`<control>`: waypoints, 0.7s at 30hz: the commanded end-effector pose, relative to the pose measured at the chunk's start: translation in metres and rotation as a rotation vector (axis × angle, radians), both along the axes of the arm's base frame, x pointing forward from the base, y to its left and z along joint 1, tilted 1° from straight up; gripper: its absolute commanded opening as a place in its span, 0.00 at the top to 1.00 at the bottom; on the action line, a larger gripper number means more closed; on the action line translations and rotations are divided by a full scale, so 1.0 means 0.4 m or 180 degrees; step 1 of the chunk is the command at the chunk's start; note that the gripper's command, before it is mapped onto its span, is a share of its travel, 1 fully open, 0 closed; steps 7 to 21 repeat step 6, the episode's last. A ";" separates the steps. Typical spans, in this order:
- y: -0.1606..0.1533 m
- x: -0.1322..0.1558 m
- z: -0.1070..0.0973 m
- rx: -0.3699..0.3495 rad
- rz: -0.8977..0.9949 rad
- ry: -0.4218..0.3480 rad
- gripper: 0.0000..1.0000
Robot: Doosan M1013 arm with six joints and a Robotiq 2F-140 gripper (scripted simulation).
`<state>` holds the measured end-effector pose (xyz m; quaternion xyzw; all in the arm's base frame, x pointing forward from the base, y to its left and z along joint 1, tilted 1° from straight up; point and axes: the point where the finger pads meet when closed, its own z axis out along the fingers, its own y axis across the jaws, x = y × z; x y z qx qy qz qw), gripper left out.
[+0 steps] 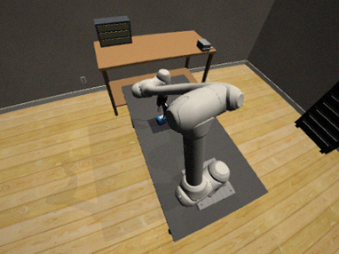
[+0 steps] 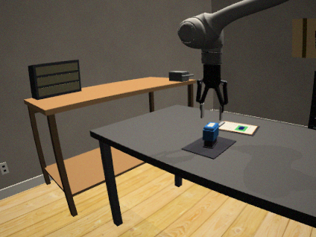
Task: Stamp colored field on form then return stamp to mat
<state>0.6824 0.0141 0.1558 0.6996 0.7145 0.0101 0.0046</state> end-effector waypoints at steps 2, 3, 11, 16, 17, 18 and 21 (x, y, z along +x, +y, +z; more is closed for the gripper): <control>0.000 0.000 0.000 0.0001 0.0000 0.0000 0.46; 0.000 0.000 0.000 0.0001 0.0000 0.0000 0.46; 0.000 0.000 0.000 0.0001 0.0000 0.0000 0.46; 0.000 0.000 0.000 0.0001 0.0000 0.0000 0.46; 0.000 0.000 0.000 0.0001 0.0000 0.0000 0.46; 0.000 0.000 0.000 0.0001 0.0000 0.0000 0.46; 0.000 0.000 0.000 0.0001 0.0000 0.0000 0.46</control>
